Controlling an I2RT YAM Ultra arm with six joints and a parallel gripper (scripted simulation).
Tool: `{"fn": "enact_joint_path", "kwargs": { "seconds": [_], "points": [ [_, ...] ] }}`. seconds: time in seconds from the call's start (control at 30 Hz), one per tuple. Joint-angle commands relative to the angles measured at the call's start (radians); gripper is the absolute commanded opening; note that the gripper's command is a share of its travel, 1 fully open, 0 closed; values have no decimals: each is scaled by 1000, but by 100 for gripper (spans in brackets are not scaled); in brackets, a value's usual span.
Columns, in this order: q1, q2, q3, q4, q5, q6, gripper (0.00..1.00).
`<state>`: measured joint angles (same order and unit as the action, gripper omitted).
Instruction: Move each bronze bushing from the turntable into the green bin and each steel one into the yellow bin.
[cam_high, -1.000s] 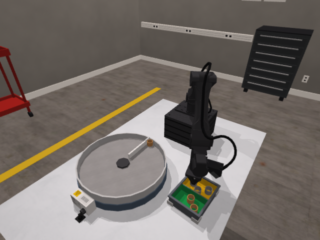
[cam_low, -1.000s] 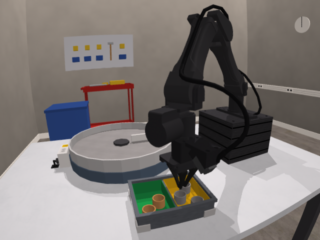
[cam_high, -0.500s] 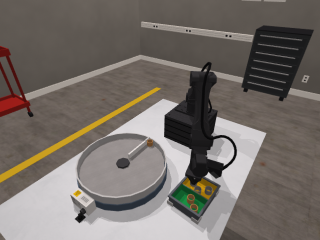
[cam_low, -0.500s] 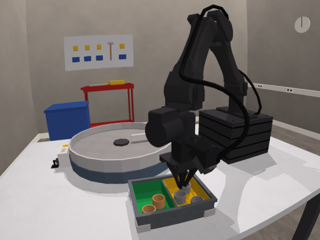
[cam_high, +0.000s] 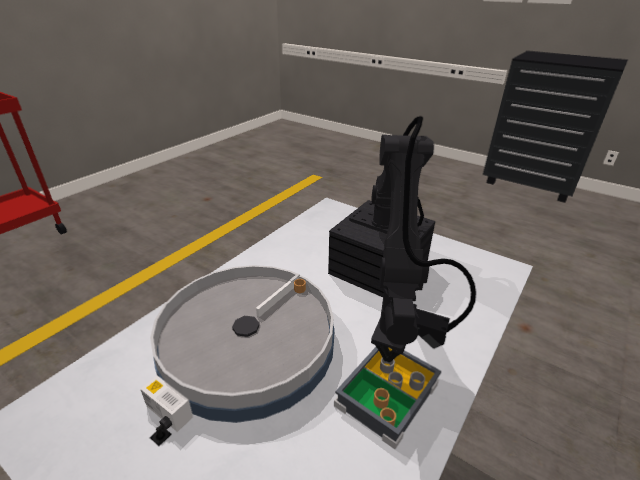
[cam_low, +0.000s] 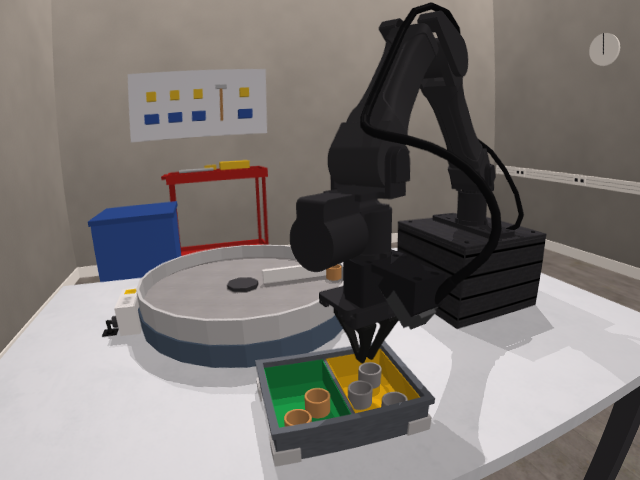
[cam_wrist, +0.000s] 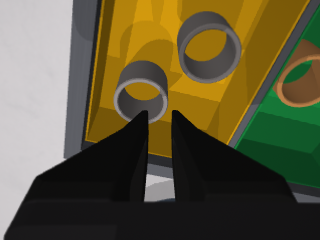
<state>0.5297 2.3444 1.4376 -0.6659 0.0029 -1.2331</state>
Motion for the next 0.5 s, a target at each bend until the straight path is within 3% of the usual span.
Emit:
{"fn": "enact_joint_path", "kwargs": {
  "seconds": [0.0,0.47],
  "points": [
    [0,-69,42,-66,1,-2,13],
    [1,-147,89,-192,0,-2,13]
  ]
}}
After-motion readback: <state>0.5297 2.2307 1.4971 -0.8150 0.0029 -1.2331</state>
